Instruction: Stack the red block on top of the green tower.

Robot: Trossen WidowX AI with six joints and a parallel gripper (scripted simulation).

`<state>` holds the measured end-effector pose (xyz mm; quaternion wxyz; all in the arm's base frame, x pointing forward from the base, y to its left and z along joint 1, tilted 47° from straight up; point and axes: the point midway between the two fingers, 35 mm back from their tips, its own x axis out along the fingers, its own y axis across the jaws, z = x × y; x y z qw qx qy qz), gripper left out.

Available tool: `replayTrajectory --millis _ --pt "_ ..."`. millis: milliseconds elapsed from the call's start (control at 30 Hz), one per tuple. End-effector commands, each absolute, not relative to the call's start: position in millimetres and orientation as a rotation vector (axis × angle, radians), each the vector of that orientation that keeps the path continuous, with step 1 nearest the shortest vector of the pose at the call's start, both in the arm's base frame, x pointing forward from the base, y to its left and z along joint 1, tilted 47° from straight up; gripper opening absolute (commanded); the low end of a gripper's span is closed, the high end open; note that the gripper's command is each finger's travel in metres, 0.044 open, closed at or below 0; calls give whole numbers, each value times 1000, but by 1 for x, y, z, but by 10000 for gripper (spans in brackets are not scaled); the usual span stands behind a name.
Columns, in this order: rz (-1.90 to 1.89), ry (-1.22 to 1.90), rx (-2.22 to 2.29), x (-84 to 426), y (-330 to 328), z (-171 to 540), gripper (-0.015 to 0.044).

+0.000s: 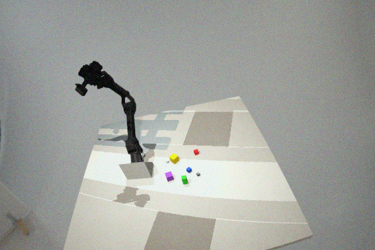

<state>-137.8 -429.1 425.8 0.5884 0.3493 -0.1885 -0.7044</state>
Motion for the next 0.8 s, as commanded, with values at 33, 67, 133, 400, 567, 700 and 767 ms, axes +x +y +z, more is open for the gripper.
replayTrajectory --millis 33,67,133,400,567,700,767 --pt "-1507 -262 874 -79 -450 392 440" --pt "-1481 -230 882 -67 -453 387 440" --pt "-1427 -167 898 -43 -457 375 440" --pt "-1190 98 926 55 -458 328 440" --pt "-1025 260 921 116 -445 299 440" --pt "-901 376 911 161 -428 278 440" --pt "-837 432 903 183 -418 268 440"
